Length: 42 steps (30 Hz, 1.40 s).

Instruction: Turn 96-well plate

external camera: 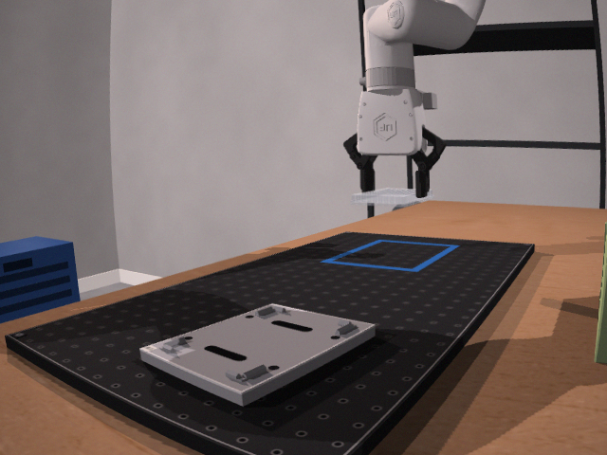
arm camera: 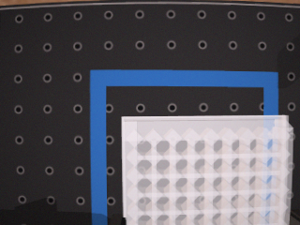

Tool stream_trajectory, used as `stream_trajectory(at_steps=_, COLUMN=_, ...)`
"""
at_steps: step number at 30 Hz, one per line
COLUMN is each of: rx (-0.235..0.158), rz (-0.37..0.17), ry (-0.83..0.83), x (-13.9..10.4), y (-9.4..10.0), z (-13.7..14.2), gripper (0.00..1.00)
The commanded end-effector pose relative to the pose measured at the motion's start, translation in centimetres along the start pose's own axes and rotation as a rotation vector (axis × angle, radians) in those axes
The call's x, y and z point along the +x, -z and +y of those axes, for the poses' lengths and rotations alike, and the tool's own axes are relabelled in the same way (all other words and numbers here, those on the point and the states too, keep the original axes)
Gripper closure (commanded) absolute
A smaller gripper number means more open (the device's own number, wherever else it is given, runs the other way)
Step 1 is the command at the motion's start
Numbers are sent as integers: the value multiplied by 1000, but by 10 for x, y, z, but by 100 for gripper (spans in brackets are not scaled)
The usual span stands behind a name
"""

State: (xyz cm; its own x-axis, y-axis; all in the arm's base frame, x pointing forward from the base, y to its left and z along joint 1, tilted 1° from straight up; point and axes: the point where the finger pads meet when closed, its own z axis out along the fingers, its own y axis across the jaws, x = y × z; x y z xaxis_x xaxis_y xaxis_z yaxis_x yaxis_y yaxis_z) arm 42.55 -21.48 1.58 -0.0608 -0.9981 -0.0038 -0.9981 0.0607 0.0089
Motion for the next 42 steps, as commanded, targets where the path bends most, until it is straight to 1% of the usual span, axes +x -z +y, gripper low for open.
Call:
stream_trajectory(at_steps=1, rx=0, rz=8, ry=0, x=0, y=1, z=-1, gripper=100)
stream_trajectory(at_steps=7, rx=0, rz=8, ry=0, x=0, y=1, z=-1, gripper=100)
stream_trajectory(at_steps=13, rx=-1, rz=7, ry=200, x=-19, y=2, z=2, gripper=100)
stream_trajectory(at_steps=15, rx=-1, rz=7, ry=200, x=-19, y=2, z=2, gripper=100)
stream_trajectory(at_steps=30, rx=-3, rz=7, ry=700, x=-69, y=3, z=10, gripper=100)
stream_trajectory(at_steps=32, rx=-3, rz=7, ry=700, x=-69, y=3, z=10, gripper=100)
stream_trajectory(at_steps=42, rx=-4, rz=6, ry=1033, x=-102, y=3, z=16, gripper=100)
